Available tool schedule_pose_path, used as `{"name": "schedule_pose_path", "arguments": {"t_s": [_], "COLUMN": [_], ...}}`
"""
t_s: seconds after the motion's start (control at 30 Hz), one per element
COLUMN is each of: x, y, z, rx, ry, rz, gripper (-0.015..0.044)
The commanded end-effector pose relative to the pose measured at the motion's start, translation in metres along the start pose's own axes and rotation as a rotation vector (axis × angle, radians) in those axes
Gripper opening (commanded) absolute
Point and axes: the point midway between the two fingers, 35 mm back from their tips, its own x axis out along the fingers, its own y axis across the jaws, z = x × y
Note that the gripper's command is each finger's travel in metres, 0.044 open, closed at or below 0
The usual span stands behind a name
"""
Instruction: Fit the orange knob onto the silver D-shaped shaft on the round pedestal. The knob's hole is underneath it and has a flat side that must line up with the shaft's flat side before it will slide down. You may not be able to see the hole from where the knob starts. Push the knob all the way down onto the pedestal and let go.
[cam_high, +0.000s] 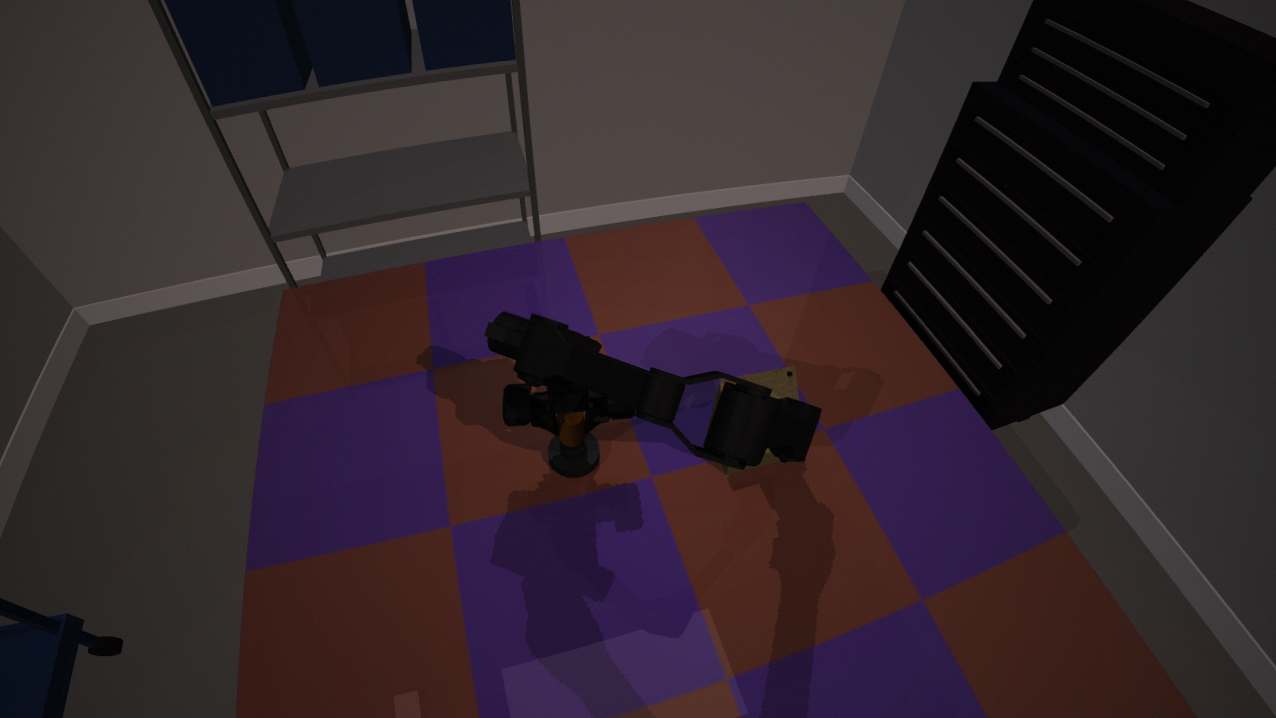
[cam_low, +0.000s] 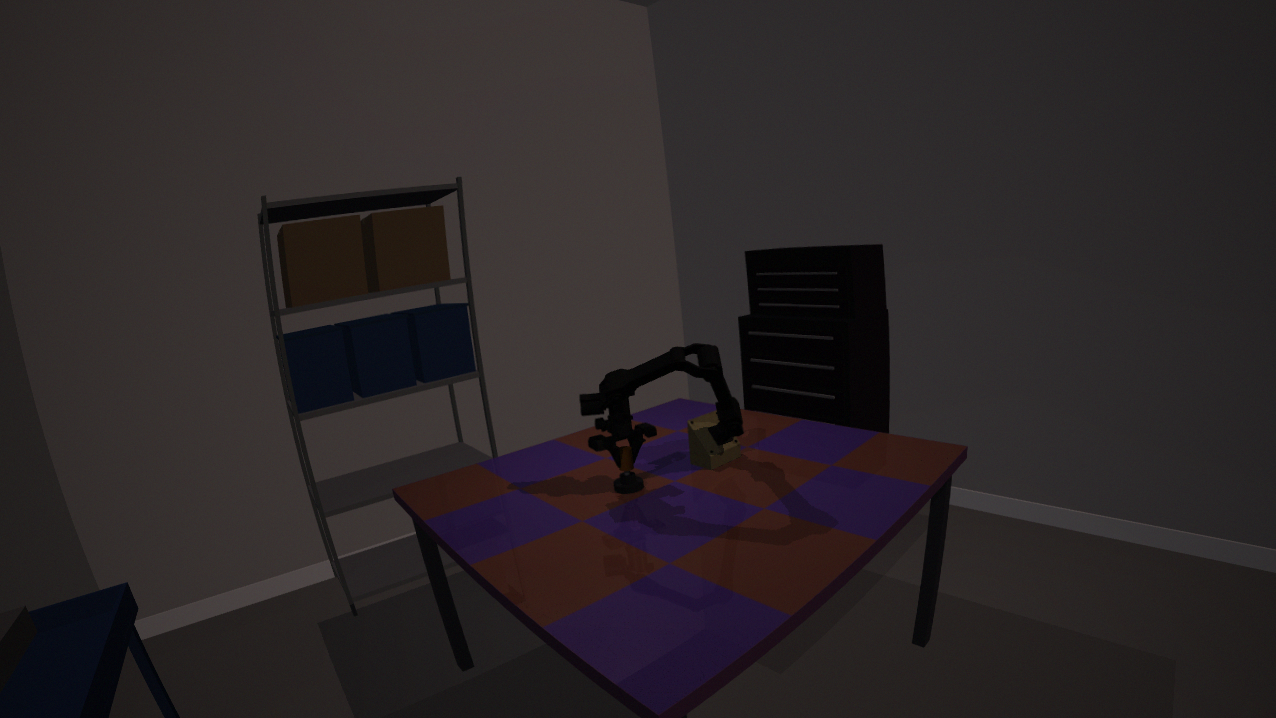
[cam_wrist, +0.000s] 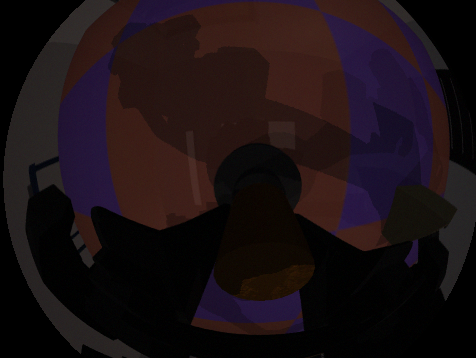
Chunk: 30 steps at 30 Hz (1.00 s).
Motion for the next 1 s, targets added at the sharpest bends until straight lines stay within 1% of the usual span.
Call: {"name": "schedule_pose_path", "arguments": {"t_s": [0.0, 0.43, 0.53, 0.67, 0.97], "x": [0.0003, -0.0037, -0.0039, -0.0034, 0.0005], "y": [0.0009, 0.0012, 0.0012, 0.0005, 0.0008], "z": [0.0004, 0.0002, 0.0002, 0.0004, 0.0004], "rx": [0.007, 0.007, 0.059, 0.206, 0.216], "ry": [-0.001, -0.002, -0.002, -0.001, -0.001], "rz": [0.003, 0.003, 0.003, 0.003, 0.003], "gripper": [0.0000, 0.0000, 0.0000, 0.0000, 0.0000]}}
